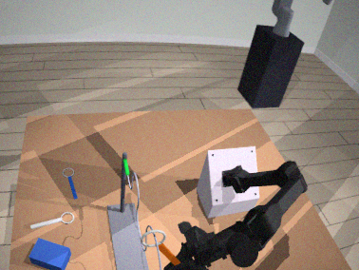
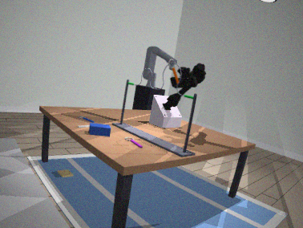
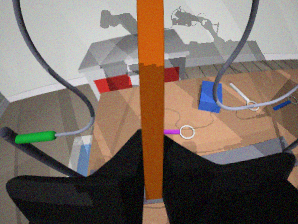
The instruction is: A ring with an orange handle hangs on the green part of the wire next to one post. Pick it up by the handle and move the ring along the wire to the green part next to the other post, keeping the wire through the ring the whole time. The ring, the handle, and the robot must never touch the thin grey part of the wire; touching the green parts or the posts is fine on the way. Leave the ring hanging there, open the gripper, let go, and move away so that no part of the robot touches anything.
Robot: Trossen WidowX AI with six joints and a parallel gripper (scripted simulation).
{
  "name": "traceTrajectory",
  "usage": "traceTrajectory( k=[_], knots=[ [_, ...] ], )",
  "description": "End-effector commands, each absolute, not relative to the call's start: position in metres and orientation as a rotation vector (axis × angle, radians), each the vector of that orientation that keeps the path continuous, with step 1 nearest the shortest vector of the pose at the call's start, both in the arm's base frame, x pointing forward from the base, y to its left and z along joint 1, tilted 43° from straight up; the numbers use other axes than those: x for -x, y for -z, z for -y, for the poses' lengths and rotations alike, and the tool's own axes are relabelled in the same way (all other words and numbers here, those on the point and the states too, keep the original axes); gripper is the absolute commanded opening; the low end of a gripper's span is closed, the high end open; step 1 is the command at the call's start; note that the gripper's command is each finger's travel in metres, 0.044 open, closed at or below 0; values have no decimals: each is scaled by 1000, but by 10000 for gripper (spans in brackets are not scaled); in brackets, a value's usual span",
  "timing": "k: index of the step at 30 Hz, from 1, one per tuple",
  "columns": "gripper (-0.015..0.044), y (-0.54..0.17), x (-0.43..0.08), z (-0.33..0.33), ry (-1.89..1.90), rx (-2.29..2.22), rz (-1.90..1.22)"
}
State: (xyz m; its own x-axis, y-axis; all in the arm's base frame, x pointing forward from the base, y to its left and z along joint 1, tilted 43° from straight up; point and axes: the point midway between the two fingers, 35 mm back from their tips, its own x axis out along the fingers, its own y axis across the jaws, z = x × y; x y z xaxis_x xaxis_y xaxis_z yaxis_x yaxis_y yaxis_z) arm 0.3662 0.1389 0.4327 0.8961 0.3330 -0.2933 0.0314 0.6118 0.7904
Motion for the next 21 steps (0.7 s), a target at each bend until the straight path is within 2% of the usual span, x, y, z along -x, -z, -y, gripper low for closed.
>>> traceTrajectory(
  k=[1, 21],
  knots=[
    [-150, -438, -364, -139, -202, -970, -424],
    [-150, -450, -365, -145, -275, -1241, -384]
  ],
)
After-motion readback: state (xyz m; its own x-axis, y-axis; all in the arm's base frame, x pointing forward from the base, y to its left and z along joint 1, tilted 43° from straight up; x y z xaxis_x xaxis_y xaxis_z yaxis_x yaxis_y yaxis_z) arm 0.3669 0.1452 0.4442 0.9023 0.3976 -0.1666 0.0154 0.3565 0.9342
